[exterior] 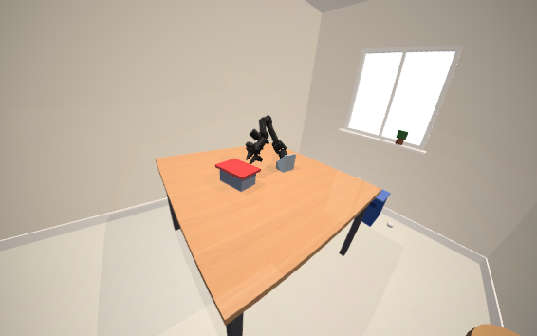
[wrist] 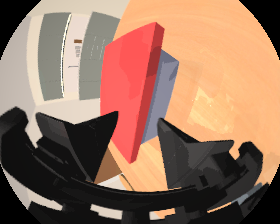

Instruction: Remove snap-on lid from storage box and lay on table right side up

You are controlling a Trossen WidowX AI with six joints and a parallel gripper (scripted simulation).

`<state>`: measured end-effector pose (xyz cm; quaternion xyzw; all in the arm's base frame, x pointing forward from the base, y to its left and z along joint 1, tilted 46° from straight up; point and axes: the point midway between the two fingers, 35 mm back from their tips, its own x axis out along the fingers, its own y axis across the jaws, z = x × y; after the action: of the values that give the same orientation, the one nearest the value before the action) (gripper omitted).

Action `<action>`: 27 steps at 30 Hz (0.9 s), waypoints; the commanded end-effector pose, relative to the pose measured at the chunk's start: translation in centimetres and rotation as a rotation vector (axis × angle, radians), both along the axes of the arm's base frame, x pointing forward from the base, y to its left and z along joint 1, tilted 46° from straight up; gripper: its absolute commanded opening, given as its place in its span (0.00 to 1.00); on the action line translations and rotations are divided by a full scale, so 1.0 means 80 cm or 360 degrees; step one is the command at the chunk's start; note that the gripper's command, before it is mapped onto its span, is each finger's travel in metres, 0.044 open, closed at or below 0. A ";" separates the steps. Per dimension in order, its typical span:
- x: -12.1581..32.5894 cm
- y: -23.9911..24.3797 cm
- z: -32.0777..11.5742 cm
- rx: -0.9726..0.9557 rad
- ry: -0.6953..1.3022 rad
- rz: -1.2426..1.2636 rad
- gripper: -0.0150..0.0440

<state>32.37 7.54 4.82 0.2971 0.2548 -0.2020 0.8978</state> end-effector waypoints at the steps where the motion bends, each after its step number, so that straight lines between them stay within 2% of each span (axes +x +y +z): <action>1: 0.007 -0.001 -0.005 0.0003 -0.0002 0.0007 0.65; 13: 0.023 -0.008 -0.018 0.0001 -0.0008 0.0009 0.65; 15: 0.023 -0.008 -0.018 0.0001 -0.0008 0.0009 0.56; 27: 0.023 -0.008 -0.018 0.0001 -0.0008 0.0009 0.43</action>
<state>34.20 6.94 3.44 0.2990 0.2531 -0.1976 0.8986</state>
